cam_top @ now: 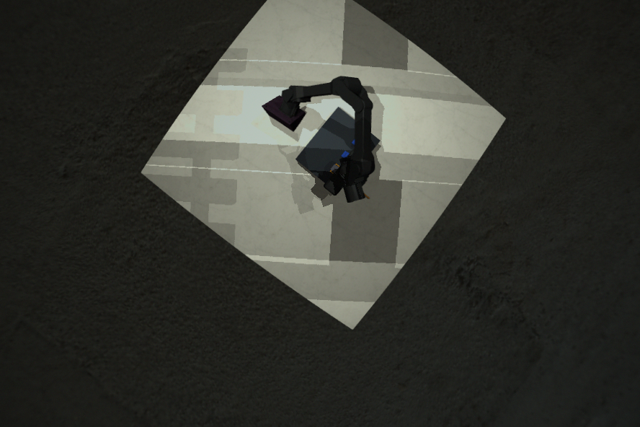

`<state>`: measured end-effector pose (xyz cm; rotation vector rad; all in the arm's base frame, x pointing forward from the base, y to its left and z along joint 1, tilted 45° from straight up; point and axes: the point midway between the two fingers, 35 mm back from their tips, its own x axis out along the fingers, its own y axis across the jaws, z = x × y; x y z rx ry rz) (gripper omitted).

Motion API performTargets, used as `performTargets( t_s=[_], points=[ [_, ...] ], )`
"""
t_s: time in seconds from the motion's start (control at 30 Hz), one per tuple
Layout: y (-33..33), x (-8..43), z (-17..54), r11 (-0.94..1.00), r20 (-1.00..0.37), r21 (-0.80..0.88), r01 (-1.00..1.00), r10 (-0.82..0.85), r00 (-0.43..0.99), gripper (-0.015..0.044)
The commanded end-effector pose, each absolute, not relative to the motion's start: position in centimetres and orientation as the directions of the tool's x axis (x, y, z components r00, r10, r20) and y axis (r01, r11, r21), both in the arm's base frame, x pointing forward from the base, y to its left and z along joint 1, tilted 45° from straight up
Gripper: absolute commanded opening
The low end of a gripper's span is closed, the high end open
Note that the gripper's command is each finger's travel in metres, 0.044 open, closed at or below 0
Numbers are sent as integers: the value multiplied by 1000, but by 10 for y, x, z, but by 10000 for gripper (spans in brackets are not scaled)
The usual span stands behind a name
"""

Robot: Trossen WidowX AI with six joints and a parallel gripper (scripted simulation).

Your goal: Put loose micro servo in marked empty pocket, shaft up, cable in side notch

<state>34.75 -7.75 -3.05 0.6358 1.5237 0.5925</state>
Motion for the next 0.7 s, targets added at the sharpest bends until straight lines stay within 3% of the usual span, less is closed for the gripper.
performTargets(
  t_s=[0.0,0.03,0.17,0.37,0.67],
  points=[
    [-81,348,-27,716,-715,698,30,698,-25,187],
    [-81,347,-27,716,-715,698,30,698,-25,187],
    [-93,326,-18,715,-715,698,38,699,-26,292],
    [-126,248,19,718,-717,695,36,696,-30,440],
    [-131,246,24,718,-717,695,36,696,-29,440]
  ],
)
